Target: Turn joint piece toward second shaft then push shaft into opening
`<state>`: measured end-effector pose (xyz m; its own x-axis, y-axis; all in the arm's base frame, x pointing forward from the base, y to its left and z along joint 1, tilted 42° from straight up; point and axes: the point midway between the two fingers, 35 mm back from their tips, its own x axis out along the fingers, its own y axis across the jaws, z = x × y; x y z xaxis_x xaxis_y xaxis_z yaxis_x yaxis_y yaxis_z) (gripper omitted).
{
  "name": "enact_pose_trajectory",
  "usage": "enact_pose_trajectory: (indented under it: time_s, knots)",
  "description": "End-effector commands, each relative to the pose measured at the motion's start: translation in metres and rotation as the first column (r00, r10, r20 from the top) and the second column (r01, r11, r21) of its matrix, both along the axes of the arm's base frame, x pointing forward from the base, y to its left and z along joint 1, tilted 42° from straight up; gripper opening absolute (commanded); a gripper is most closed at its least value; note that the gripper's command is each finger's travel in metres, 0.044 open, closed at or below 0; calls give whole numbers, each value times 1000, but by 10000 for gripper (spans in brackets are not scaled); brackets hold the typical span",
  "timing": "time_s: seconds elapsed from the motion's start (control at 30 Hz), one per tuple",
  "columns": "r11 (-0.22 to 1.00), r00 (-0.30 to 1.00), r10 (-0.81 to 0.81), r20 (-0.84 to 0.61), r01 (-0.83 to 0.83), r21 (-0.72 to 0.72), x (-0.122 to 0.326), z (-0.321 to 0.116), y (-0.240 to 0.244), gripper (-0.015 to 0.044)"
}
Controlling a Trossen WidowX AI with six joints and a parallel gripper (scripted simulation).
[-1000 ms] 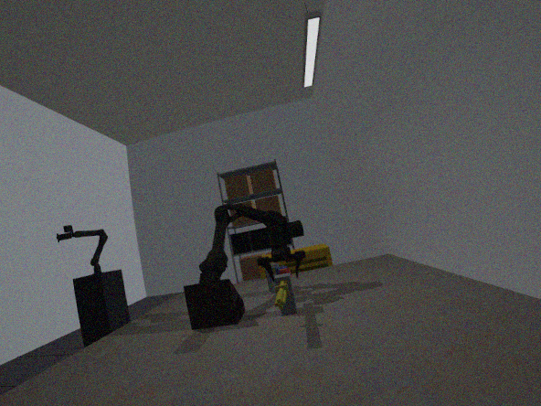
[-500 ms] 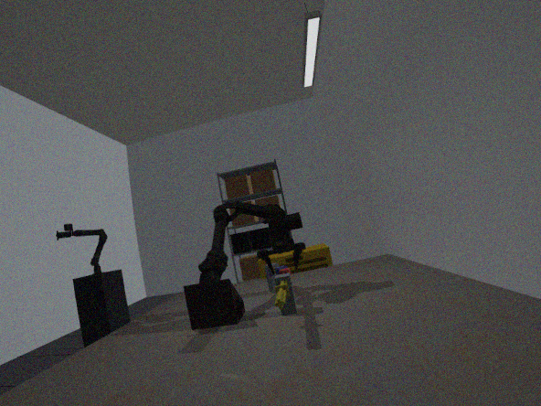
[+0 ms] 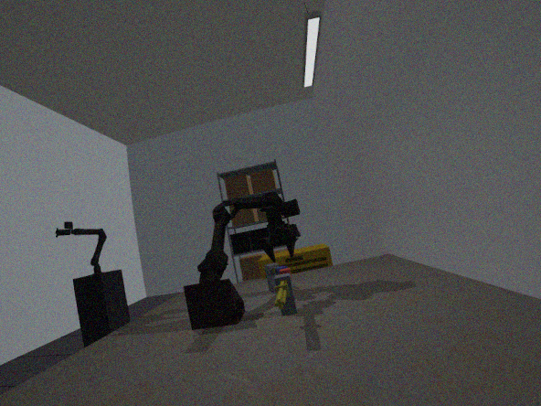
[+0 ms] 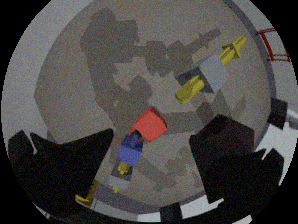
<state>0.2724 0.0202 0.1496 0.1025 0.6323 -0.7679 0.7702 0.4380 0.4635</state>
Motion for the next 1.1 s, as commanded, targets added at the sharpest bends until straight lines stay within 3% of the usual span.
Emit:
enact_pose_trajectory:
  time_s: [0.0, 0.5, 0.8, 1.07]
  knots:
    - [996, 991, 94, 96, -93, -16, 0, 12, -10, 440]
    - [897, 810, 440, 387, -414, -153, -12, 47, -40, 440]
    - [905, 824, 425, 375, -401, -144, -13, 46, -42, 440]
    - [963, 930, 263, 255, -271, -5, -9, 26, -49, 440]
